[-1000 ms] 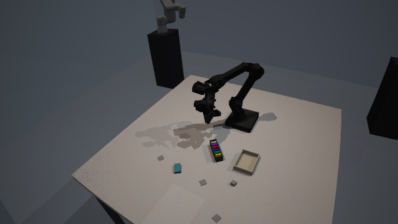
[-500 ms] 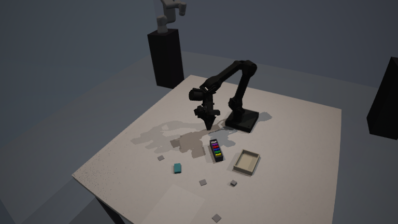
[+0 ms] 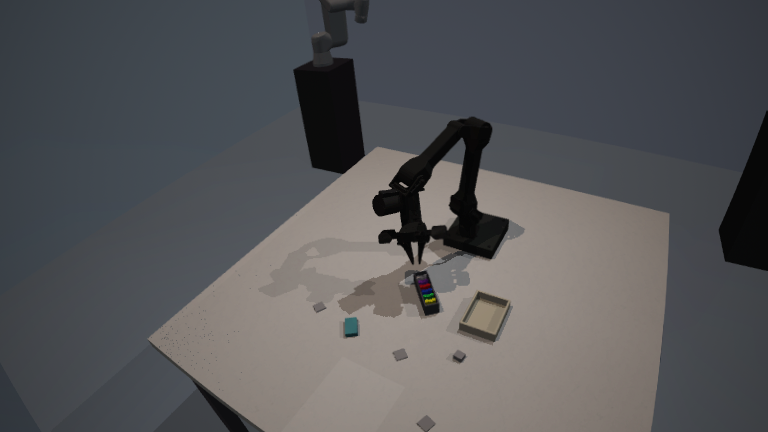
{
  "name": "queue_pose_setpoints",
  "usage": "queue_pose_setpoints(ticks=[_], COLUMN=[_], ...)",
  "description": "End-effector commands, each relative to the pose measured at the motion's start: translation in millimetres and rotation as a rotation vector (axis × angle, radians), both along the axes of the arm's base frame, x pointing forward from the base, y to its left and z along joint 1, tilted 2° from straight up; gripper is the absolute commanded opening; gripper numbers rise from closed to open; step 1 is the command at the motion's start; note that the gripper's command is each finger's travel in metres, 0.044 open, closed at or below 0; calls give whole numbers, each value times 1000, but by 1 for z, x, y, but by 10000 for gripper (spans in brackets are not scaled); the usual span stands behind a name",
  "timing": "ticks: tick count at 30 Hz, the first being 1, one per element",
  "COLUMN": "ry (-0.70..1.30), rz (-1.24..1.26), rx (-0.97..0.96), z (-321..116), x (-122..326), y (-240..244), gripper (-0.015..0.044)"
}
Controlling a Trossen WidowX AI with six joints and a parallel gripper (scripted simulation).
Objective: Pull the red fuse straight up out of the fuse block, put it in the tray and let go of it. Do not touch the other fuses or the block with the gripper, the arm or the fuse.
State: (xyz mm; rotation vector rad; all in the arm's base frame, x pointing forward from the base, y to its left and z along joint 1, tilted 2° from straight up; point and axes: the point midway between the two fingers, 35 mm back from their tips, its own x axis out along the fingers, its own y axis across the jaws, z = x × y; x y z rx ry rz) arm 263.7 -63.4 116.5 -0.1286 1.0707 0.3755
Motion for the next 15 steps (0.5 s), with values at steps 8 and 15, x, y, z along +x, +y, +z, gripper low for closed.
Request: queue_pose_setpoints(ticks=[8, 15], ry=[60, 49], rz=[1447, 1844], rx=[-571, -648], z=[-27, -31], x=[17, 20], y=[27, 33], gripper=[73, 73])
